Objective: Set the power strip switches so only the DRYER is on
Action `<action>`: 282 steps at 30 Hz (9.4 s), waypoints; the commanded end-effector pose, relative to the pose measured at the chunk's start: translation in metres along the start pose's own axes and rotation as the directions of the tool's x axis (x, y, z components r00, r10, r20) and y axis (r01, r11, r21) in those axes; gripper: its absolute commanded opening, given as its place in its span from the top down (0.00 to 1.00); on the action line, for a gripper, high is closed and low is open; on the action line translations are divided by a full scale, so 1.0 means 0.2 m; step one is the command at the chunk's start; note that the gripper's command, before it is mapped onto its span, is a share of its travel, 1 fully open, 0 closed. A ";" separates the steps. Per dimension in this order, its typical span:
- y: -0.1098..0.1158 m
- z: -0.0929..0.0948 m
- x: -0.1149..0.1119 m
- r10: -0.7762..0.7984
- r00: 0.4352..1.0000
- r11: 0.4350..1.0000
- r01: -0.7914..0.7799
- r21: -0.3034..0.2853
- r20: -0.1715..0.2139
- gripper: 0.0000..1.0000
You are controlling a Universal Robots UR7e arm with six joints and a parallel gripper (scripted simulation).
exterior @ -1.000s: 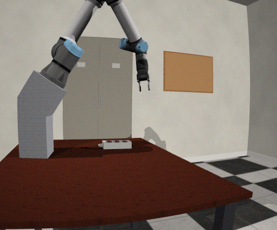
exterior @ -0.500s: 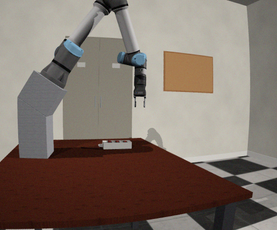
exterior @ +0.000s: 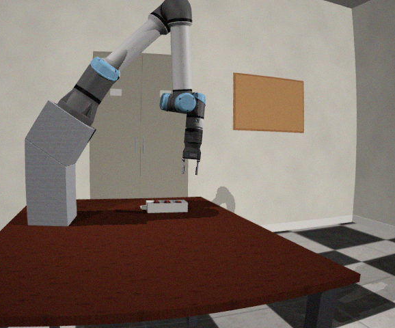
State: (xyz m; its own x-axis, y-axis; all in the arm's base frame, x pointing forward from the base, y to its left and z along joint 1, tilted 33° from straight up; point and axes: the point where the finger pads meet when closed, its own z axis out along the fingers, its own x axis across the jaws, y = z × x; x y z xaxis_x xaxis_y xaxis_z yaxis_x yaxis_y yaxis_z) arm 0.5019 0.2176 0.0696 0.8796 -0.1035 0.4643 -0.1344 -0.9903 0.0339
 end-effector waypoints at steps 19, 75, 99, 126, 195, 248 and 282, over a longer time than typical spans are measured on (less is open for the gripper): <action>0.21 0.40 -0.33 -0.236 0.969 0.949 0.246 0.196 -0.073 0.00; 0.26 0.42 -0.41 -0.290 0.950 0.923 0.310 0.228 -0.118 0.00; 0.26 0.42 -0.41 -0.290 0.950 0.923 0.310 0.228 -0.118 0.00; 0.07 0.01 -0.58 -0.235 0.966 0.966 0.245 0.086 -0.110 0.00; 0.21 0.30 -0.62 0.844 0.535 0.526 -0.841 0.130 0.049 0.00; 0.29 0.37 -0.68 0.978 0.185 0.175 -0.979 0.102 0.094 1.00; 0.28 0.44 -0.67 0.978 0.184 0.175 -0.979 0.102 0.093 1.00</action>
State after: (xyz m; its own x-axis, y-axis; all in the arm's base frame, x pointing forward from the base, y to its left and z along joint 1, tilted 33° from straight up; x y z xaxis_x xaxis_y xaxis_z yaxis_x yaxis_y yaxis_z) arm 0.4142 0.1680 -0.0654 0.0730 -0.9967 0.0361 -0.8387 -0.0809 -0.5385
